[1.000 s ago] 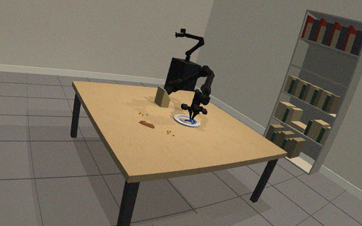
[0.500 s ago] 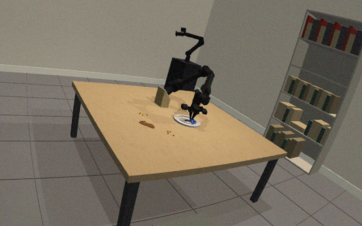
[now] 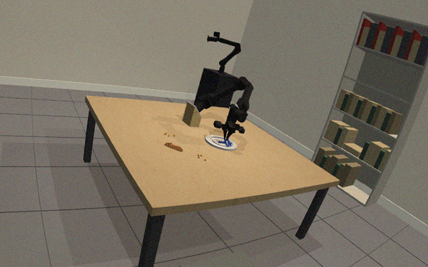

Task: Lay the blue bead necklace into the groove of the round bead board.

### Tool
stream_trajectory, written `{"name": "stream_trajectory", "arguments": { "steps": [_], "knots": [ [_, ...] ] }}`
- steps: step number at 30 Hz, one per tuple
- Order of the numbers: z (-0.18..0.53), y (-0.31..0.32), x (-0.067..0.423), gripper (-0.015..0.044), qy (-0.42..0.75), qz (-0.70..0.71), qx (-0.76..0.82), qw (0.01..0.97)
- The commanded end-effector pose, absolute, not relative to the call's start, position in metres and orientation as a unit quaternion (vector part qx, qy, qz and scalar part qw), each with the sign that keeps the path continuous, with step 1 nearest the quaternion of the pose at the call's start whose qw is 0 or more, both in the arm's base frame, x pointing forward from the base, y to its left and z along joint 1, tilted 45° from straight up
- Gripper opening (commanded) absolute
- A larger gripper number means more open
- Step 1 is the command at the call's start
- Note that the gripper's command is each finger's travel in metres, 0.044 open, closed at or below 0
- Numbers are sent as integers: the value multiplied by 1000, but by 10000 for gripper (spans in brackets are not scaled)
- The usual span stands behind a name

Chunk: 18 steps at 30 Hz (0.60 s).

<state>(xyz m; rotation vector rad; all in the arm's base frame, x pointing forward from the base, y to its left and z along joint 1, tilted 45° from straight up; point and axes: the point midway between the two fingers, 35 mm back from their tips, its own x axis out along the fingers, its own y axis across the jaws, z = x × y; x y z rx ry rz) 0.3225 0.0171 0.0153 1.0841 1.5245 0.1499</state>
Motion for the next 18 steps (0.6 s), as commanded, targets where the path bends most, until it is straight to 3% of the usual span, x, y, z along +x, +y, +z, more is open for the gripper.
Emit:
{"name": "stream_trajectory", "arguments": {
  "steps": [1,18],
  "knots": [
    [9,11,312,0,656,62,467,590],
    [-17,-6,265,0,657,61,467,589]
  ]
}}
